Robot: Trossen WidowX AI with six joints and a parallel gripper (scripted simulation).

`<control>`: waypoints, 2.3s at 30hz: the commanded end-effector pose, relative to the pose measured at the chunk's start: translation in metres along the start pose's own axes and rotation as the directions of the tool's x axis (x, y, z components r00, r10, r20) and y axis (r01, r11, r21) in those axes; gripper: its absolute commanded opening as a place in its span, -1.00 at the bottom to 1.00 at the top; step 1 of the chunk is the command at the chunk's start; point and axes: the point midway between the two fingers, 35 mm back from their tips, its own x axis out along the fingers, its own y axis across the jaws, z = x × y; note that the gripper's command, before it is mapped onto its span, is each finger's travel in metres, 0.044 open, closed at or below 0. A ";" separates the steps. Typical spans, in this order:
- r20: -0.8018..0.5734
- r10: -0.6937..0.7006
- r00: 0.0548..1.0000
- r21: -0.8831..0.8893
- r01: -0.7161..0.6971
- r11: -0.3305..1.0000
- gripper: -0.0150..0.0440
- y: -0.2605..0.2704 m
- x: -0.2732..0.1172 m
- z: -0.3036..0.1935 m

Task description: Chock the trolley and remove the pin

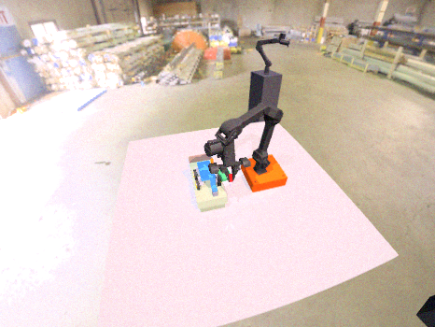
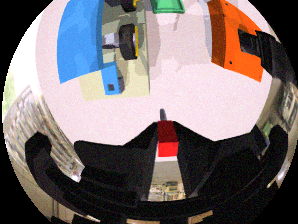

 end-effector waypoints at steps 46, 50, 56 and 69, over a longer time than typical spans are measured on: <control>0.016 0.003 1.000 0.003 -0.003 1.000 -0.49 -0.006 -0.021 0.154; 0.017 0.003 1.000 0.003 -0.003 1.000 -0.49 -0.007 -0.022 0.169; 0.019 0.002 1.000 0.003 -0.002 1.000 -0.49 -0.009 -0.025 0.194; 0.022 0.002 1.000 0.003 -0.002 1.000 -0.49 -0.011 -0.031 0.236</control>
